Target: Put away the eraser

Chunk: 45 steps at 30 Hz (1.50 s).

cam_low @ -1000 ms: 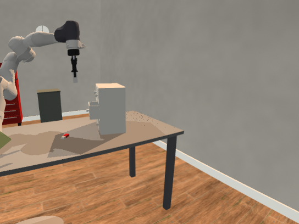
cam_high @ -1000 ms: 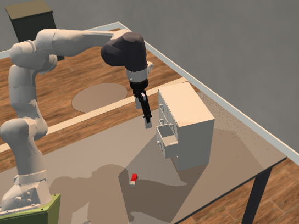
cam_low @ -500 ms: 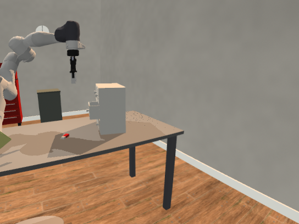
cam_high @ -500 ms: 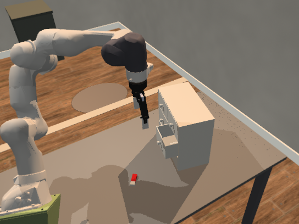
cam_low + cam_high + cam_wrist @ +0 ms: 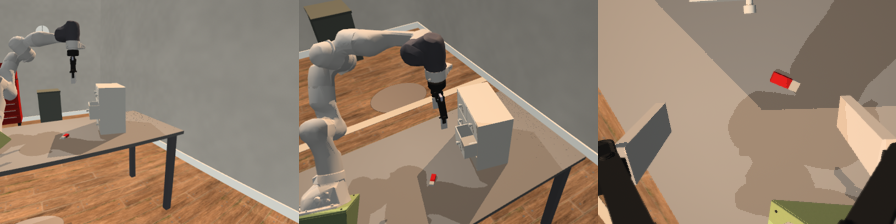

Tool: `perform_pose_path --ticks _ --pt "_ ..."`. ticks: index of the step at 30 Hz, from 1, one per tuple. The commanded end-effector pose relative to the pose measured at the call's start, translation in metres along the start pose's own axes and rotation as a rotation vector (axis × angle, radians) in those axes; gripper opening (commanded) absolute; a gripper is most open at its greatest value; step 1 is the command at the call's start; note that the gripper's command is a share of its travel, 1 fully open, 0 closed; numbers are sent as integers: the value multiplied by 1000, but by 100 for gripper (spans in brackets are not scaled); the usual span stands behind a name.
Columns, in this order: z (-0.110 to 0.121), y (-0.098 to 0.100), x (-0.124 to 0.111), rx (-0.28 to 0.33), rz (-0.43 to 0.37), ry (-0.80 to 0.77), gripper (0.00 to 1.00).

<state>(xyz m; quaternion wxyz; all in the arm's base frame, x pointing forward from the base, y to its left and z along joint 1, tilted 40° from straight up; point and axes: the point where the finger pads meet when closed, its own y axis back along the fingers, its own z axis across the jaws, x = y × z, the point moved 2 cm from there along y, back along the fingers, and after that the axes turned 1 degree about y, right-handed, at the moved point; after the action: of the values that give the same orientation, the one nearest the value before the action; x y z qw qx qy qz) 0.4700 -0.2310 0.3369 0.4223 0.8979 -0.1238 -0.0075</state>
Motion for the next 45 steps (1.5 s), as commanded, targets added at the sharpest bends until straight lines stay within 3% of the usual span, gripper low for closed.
perform_pose_path --ticks 1,4,11,19,20,24,25,31,32,36,37,42,43,45 --pt "0 0 0 0 0 -4 100" --pt "0 0 -2 1 1 -50 100" --pt "-1 -2 -16 6 2 -322 100" --pt "-1 -3 -21 7 2 -409 100" --pt "-1 -4 -26 9 2 -506 100" --pt "-1 -4 -26 9 2 -506 100" --pt "-2 -5 -31 10 2 -613 100" --pt "-2 -5 -31 10 2 -613 100" --pt "-2 -6 -37 12 1 -729 100" --pt "-2 -6 -37 12 1 -729 100" --pt "-3 -8 -43 13 0 -852 100" --pt "-3 -8 -43 13 0 -852 100" --pt "-3 -10 -50 14 -1 -982 100" --pt "-3 -10 -50 14 -1 -982 100"
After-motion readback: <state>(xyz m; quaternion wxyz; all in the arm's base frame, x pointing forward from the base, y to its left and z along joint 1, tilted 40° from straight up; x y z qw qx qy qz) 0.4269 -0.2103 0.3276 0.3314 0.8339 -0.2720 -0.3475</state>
